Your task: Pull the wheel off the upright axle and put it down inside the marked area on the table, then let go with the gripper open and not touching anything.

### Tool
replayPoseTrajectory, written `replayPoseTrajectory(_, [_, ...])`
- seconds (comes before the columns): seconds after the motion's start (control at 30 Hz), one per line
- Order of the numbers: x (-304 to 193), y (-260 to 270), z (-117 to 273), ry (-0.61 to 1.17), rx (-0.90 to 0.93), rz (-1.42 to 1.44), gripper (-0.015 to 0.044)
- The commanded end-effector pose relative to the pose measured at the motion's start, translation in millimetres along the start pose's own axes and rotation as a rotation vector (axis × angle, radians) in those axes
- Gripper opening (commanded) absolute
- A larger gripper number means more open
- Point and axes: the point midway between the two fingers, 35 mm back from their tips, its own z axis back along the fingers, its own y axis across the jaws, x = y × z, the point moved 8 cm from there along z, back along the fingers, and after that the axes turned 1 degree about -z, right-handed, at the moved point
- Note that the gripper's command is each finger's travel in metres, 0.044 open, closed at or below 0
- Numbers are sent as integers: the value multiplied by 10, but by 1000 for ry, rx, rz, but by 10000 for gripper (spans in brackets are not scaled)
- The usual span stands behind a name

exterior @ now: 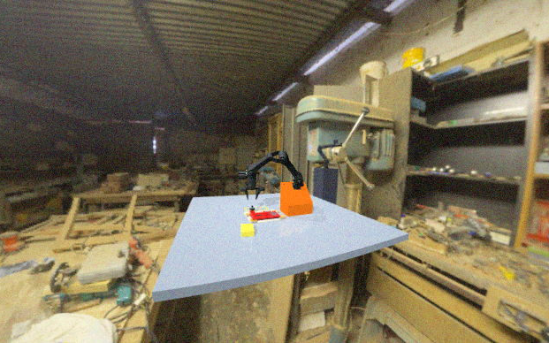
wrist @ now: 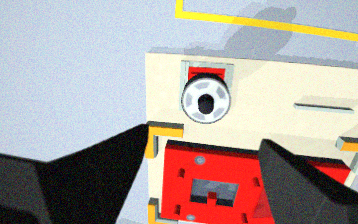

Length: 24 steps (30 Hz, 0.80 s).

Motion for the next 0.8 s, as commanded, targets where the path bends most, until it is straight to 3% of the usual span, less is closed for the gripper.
replayPoseTrajectory(0.0, [-6,-15,-161,0,-10,-3,300])
replayPoseTrajectory(0.2, [-11,-21,-663,3,-10,-3,300])
replayPoseTrajectory(0.4, [-12,-17,-720,4,-10,-3,300])
replayPoseTrajectory(0.5, [-36,-6,-694,0,-12,6,221])
replayPoseTrajectory(0.77, [-36,-6,-694,0,-12,6,168])
